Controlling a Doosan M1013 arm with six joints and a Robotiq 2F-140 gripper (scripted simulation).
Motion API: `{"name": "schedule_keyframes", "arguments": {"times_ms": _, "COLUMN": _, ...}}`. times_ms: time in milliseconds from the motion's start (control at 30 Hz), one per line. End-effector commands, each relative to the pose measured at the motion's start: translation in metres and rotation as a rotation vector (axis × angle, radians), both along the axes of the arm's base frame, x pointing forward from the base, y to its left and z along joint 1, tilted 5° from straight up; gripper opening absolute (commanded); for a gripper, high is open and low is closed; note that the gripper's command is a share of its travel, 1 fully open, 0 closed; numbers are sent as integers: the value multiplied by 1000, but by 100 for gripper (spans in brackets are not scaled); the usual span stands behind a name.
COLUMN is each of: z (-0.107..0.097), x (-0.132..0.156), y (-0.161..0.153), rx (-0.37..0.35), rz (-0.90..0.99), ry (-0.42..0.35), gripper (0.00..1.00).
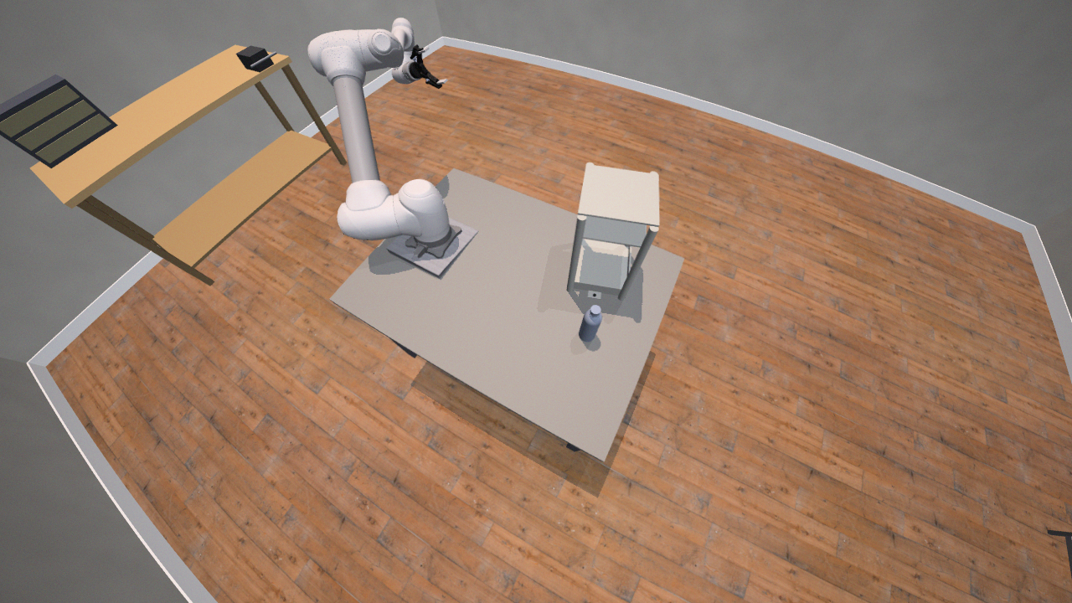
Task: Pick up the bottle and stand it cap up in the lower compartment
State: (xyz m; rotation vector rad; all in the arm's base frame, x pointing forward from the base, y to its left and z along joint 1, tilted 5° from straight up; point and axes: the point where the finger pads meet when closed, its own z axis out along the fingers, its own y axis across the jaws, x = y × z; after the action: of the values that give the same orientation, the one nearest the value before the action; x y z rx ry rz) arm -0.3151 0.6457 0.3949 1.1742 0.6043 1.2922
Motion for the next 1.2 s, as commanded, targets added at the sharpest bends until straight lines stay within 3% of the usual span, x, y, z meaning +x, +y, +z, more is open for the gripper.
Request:
{"name": "schedule_keyframes", "arguments": {"times_ms": 0, "z": 0, "x": 0, "y": 0, "rx": 0, "rz": 0, "ry": 0, "gripper": 100}}
{"name": "schedule_keyframes", "arguments": {"times_ms": 567, "z": 1, "x": 0, "y": 0, "rx": 0, "rz": 0, "ry": 0, "gripper": 100}}
{"name": "schedule_keyframes", "arguments": {"times_ms": 633, "z": 17, "x": -1, "y": -1, "rx": 0, "rz": 1, "ry": 0, "gripper": 100}}
{"name": "schedule_keyframes", "arguments": {"times_ms": 767, "z": 75, "x": -3, "y": -6, "rx": 0, "rz": 0, "ry": 0, "gripper": 100}}
{"name": "schedule_keyframes", "arguments": {"times_ms": 933, "z": 82, "x": -3, "y": -7, "rx": 0, "rz": 0, "ry": 0, "gripper": 100}}
{"name": "schedule_keyframes", "arguments": {"times_ms": 967, "z": 88, "x": -3, "y": -7, "rx": 0, "rz": 1, "ry": 0, "gripper": 100}}
{"name": "schedule_keyframes", "arguments": {"times_ms": 1033, "z": 120, "x": -5, "y": -8, "rx": 0, "rz": 3, "ry": 1, "gripper": 100}}
{"name": "schedule_keyframes", "arguments": {"times_ms": 1100, "z": 120, "x": -5, "y": -8, "rx": 0, "rz": 3, "ry": 1, "gripper": 100}}
{"name": "schedule_keyframes", "arguments": {"times_ms": 1167, "z": 159, "x": -6, "y": -12, "rx": 0, "rz": 2, "ry": 0, "gripper": 100}}
